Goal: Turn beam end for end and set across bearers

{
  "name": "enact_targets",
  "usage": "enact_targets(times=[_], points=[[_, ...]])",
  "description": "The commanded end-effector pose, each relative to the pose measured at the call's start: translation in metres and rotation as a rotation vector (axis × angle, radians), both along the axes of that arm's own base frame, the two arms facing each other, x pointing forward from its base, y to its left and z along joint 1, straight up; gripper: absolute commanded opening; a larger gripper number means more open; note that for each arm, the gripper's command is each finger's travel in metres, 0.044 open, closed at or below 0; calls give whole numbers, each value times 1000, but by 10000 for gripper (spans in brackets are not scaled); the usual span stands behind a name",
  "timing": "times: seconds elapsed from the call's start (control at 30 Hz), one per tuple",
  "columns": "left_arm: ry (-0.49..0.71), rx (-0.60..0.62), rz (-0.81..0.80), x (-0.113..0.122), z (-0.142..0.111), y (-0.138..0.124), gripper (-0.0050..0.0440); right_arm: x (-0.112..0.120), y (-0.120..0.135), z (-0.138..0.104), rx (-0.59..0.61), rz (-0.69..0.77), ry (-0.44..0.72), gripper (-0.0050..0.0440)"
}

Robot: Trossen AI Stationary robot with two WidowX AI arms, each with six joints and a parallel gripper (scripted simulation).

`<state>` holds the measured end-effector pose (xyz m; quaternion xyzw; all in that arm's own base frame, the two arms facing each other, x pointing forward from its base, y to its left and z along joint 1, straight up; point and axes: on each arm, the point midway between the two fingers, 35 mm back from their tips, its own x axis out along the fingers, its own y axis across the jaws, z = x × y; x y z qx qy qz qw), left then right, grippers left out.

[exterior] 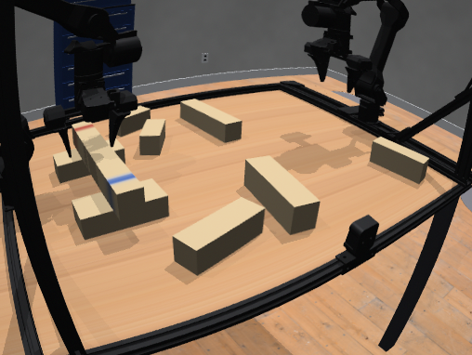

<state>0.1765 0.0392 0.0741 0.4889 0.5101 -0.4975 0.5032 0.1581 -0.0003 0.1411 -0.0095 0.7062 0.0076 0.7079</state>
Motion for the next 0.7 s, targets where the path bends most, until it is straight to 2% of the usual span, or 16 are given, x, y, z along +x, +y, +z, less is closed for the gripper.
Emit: enact_targets(times=[0.0, 0.2, 0.67], points=[[-15, 2, -2, 2, 14, 0, 440, -1, 0, 0, 3, 1, 3, 440], [-16, 2, -2, 2, 31, 0, 440, -1, 0, 0, 3, 1, 3, 440], [-16, 2, -2, -7, 43, 0, 440, -1, 0, 0, 3, 1, 3, 440]])
